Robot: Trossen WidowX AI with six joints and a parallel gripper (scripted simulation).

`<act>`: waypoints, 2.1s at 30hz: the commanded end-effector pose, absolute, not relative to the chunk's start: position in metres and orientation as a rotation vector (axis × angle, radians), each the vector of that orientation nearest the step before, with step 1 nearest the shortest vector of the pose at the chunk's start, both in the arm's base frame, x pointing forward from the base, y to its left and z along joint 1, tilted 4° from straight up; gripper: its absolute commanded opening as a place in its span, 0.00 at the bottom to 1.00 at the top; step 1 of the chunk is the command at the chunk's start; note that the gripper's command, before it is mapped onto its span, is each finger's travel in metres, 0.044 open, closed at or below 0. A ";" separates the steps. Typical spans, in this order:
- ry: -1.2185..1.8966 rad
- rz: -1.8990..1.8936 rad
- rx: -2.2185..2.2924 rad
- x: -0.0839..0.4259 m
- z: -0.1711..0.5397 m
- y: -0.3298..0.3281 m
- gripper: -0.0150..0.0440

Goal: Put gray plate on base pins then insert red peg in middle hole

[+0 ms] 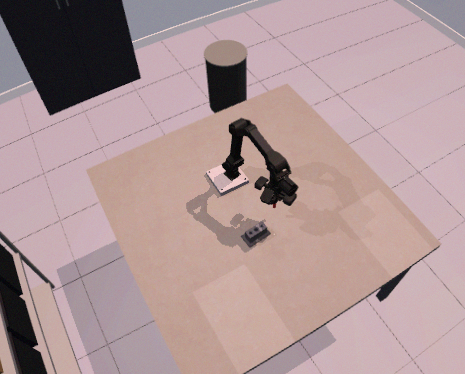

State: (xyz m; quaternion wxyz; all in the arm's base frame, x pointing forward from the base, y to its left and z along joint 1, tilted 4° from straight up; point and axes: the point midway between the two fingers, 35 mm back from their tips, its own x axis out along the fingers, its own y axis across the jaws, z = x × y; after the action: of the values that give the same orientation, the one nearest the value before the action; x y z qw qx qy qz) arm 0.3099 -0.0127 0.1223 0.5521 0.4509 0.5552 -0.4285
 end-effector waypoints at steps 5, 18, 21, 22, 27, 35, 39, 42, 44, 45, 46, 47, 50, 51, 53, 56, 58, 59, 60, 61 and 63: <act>1.321 -1.034 1.064 0.317 0.119 -0.035 0.25; 1.335 -1.024 1.051 0.328 0.118 -0.074 0.25; 1.339 -1.022 1.048 0.330 0.117 -0.083 0.25; 1.340 -1.021 1.048 0.331 0.117 -0.086 0.25; 1.345 -1.017 1.043 0.333 0.116 -0.102 0.25; 1.354 -1.010 1.038 0.335 0.115 -0.128 0.25; 1.358 -1.006 1.035 0.336 0.114 -0.140 0.25; 1.360 -1.004 1.034 0.336 0.113 -0.147 0.25; 1.361 -1.004 1.034 0.336 0.113 -0.148 0.25; 1.361 -1.004 1.034 0.336 0.113 -0.148 0.25; 1.361 -1.004 1.034 0.336 0.113 -0.148 0.25; 1.361 -1.004 1.034 0.336 0.113 -0.148 0.25; 1.361 -1.004 1.034 0.336 0.113 -0.148 0.25; 1.361 -1.004 1.034 0.336 0.113 -0.148 0.25; 1.361 -1.004 1.034 0.336 0.113 -0.148 0.25; 1.361 -1.004 1.034 0.336 0.113 -0.148 0.25; 1.361 -1.004 1.034 0.336 0.113 -0.148 0.25; 1.361 -1.004 1.034 0.336 0.113 -0.148 0.25; 1.361 -1.004 1.034 0.336 0.113 -0.148 0.25; 1.361 -1.004 1.034 0.336 0.113 -0.148 0.25; 1.361 -1.004 1.034 0.336 0.113 -0.148 0.25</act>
State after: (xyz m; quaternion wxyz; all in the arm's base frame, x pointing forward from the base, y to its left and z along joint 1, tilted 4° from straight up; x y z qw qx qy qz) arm 0.3369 -0.1474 0.1150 0.5498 0.4393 0.5705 -0.4234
